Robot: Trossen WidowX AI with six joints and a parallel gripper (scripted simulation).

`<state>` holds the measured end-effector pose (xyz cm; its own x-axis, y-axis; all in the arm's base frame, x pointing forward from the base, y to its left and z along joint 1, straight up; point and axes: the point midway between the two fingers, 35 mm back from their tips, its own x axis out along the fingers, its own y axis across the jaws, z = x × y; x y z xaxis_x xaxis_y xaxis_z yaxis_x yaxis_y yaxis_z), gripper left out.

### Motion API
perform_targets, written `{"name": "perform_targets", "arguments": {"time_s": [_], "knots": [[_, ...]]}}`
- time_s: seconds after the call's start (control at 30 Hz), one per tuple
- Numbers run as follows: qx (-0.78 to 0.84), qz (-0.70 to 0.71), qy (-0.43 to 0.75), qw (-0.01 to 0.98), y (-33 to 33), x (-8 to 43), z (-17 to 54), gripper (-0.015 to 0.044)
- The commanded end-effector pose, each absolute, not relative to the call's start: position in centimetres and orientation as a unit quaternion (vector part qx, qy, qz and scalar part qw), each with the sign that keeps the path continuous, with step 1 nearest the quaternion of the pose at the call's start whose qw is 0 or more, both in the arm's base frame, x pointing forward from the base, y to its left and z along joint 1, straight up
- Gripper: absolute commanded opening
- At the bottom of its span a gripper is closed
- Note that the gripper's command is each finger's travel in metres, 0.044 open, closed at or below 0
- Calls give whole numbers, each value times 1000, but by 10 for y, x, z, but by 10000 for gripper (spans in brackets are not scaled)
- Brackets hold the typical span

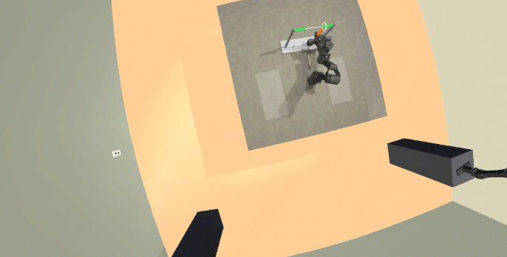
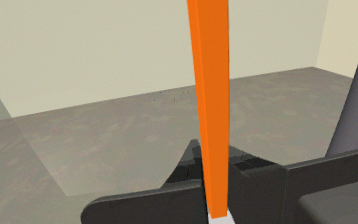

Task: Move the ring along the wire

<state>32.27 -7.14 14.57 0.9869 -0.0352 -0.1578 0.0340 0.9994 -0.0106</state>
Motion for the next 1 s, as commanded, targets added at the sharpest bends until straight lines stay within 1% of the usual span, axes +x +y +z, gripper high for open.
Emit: {"name": "perform_targets", "arguments": {"time_s": [0.0,0.43,0.97], "knots": [[-4,-20,79,997,-72,323,148,-150],[-4,-20,79,997,-72,323,148,-150],[-2,-19,80,997,-56,324,148,-150]]}}
